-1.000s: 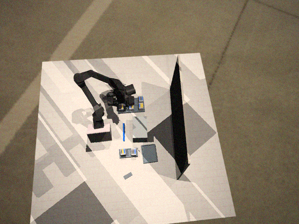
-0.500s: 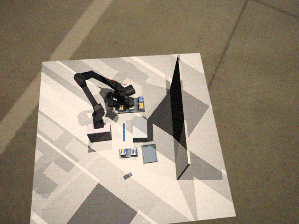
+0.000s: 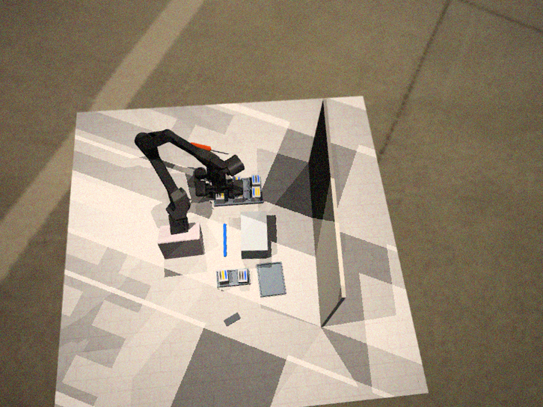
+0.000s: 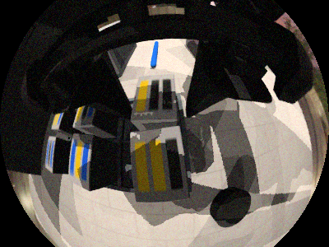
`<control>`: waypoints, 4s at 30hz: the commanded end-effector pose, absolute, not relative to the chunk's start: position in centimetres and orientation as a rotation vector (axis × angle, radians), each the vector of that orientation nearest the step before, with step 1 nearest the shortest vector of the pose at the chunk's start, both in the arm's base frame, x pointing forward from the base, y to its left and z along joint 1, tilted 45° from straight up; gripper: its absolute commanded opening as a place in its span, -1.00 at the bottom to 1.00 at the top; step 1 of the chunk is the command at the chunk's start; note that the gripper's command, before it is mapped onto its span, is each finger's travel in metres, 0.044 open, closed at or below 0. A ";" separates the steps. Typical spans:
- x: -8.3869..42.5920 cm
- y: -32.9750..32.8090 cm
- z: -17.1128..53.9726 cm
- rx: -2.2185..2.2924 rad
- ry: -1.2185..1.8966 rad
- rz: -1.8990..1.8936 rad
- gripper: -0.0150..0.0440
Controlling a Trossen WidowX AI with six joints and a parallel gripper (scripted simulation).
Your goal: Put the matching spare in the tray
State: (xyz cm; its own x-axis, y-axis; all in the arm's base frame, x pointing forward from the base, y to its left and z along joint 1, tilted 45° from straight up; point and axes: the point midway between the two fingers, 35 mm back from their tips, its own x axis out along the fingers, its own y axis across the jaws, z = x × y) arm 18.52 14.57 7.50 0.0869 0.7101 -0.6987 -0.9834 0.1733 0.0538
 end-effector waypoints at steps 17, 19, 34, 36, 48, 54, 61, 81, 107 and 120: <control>18.4 14.6 7.4 -0.497 0.682 1.343 -0.12; 18.4 14.6 7.4 -0.497 0.682 1.343 -0.23; 18.6 13.5 8.2 -0.504 0.689 1.341 -0.49; 18.6 12.8 8.7 -0.506 0.693 1.340 -0.49; 17.9 9.3 12.3 -0.500 0.695 1.339 -0.49; 17.7 8.9 12.8 -0.497 0.693 1.339 -0.49; 17.8 7.6 14.1 -0.500 0.707 1.323 -0.49; 17.8 3.8 18.4 -0.490 0.722 1.293 -0.49; 25.4 -4.6 15.2 -0.499 0.760 1.282 -0.49; 28.4 -9.1 12.2 -0.508 0.756 1.290 -0.49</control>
